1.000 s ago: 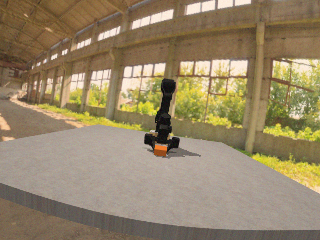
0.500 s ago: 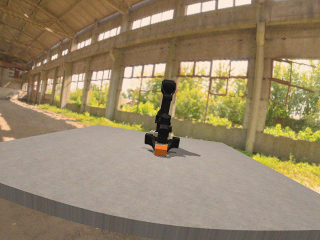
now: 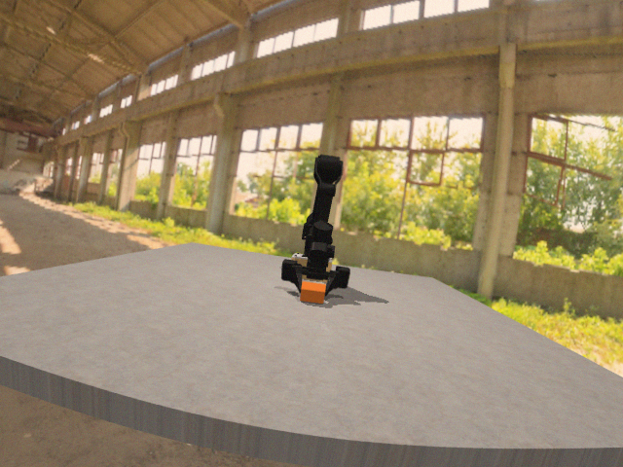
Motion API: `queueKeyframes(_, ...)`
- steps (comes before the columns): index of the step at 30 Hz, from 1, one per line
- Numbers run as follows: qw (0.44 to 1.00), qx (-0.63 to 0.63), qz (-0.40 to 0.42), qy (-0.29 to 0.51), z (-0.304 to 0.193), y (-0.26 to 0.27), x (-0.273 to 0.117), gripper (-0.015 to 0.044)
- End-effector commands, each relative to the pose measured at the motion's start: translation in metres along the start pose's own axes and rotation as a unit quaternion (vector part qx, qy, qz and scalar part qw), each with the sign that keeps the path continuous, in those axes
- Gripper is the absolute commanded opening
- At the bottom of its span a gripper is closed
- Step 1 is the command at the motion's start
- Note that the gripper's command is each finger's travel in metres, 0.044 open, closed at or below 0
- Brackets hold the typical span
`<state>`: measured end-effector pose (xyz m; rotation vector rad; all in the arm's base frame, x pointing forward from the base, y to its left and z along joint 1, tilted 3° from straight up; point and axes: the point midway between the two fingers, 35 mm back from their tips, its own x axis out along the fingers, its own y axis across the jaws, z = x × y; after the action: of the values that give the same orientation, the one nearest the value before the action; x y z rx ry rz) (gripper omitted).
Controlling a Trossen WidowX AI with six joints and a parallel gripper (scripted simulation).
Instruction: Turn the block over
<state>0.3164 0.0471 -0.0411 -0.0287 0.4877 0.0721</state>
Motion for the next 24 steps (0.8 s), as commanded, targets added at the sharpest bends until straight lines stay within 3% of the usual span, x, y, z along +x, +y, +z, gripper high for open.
queueKeyframes(1, 1.0, -0.002, -0.002, -0.003, 0.0011, -0.0005, -0.0001, 0.0341)
queueKeyframes(5, 1.0, -0.002, -0.002, -0.003, 0.0011, -0.0005, -0.0001, 0.044)
queueKeyframes(24, 1.0, -0.002, -0.002, -0.003, 0.0011, -0.0005, -0.0001, 0.044)
